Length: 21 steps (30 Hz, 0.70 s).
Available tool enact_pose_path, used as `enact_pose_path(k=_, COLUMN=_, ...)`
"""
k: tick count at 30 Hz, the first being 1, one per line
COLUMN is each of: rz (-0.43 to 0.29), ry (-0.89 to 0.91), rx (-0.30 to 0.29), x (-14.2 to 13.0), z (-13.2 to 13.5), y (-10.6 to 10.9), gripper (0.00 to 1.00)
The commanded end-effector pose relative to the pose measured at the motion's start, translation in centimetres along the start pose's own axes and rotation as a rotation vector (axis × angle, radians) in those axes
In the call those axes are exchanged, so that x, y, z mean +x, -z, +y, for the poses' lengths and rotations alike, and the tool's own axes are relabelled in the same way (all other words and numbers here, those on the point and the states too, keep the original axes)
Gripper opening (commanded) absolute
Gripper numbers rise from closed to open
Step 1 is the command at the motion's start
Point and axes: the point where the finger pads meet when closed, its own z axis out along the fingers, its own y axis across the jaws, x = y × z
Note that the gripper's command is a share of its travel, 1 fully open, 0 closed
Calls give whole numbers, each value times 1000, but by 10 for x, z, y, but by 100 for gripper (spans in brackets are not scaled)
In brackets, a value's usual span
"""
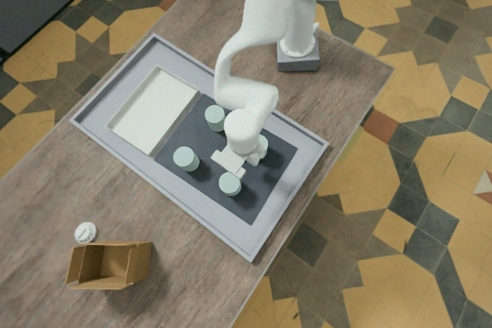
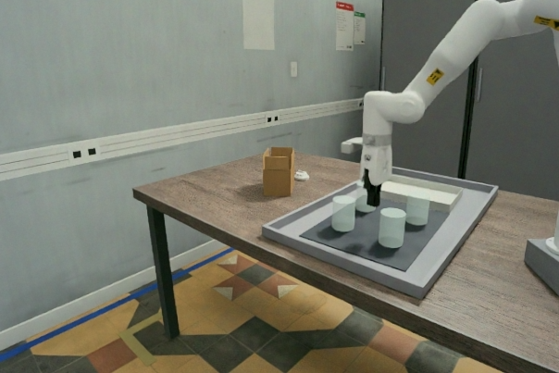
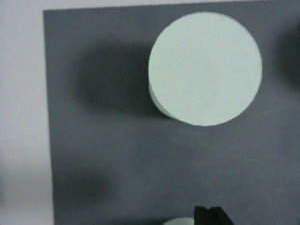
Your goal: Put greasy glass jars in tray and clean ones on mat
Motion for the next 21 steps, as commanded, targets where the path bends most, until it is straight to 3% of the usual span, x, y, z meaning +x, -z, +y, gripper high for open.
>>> enact_pose_path(k=1, rz=4, ry=0, rx=1, x=2, z=-1, y=-19, gripper=0)
enact_pose_path(k=21, rz=4, ry=0, rx=1, x=-2, z=-1, y=-19, gripper=0)
